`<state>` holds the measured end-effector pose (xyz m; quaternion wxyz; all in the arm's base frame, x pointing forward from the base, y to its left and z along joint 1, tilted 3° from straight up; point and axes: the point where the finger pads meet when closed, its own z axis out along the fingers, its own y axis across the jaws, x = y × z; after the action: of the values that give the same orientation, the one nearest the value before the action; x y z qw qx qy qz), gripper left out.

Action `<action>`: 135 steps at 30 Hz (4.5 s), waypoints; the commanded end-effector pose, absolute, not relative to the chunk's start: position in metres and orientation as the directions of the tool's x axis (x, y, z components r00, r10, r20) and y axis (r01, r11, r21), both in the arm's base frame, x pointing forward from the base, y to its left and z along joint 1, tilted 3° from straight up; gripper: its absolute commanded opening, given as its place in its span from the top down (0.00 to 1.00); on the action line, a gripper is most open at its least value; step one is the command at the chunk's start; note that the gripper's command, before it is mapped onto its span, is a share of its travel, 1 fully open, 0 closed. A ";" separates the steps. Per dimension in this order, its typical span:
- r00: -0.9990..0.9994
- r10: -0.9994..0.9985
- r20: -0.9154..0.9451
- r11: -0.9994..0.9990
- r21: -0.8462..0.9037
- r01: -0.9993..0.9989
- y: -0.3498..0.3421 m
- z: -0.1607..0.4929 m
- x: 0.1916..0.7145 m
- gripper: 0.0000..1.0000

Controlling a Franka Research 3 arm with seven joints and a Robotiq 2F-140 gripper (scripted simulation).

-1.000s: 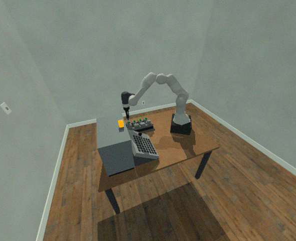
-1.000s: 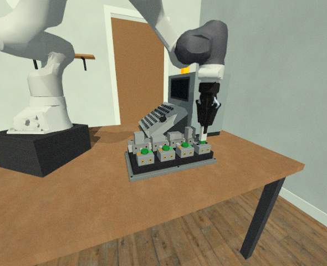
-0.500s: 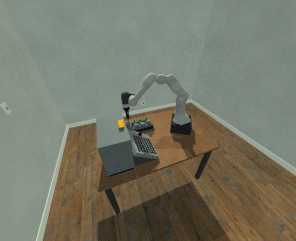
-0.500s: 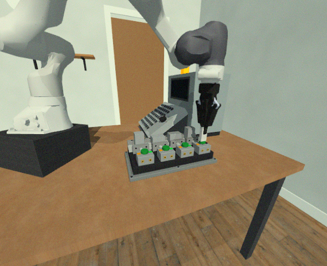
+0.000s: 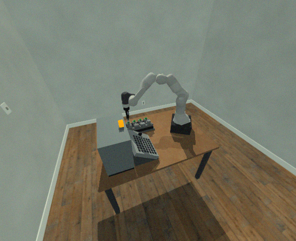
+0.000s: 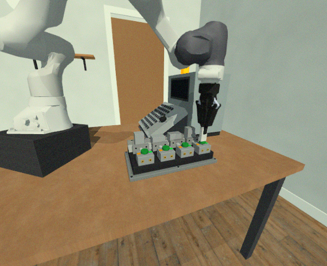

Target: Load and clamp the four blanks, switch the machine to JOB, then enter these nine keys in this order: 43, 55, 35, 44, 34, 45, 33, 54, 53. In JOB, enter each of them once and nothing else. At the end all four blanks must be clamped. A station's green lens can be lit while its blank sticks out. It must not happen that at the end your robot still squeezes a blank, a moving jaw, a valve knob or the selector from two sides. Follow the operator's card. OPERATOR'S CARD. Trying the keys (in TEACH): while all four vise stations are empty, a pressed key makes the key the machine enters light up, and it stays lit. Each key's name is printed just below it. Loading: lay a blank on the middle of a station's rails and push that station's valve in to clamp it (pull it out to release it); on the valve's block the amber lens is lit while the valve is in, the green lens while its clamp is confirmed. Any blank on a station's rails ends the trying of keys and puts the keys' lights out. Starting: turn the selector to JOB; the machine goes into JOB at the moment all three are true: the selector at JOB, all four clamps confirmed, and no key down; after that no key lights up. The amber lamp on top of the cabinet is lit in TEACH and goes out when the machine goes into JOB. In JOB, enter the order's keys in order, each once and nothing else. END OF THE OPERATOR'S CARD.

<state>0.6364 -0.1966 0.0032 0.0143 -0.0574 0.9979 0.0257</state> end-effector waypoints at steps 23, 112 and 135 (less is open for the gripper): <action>-0.994 -0.107 -0.033 0.993 0.050 -0.109 -0.197 0.005 0.637 1.00; -0.994 -0.107 -0.033 0.993 0.050 -0.109 -0.199 0.049 0.635 1.00; -0.994 -0.107 -0.033 0.993 0.050 -0.109 -0.203 0.123 0.633 1.00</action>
<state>0.6369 -0.2045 0.1197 0.0203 -0.0474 0.9984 0.0227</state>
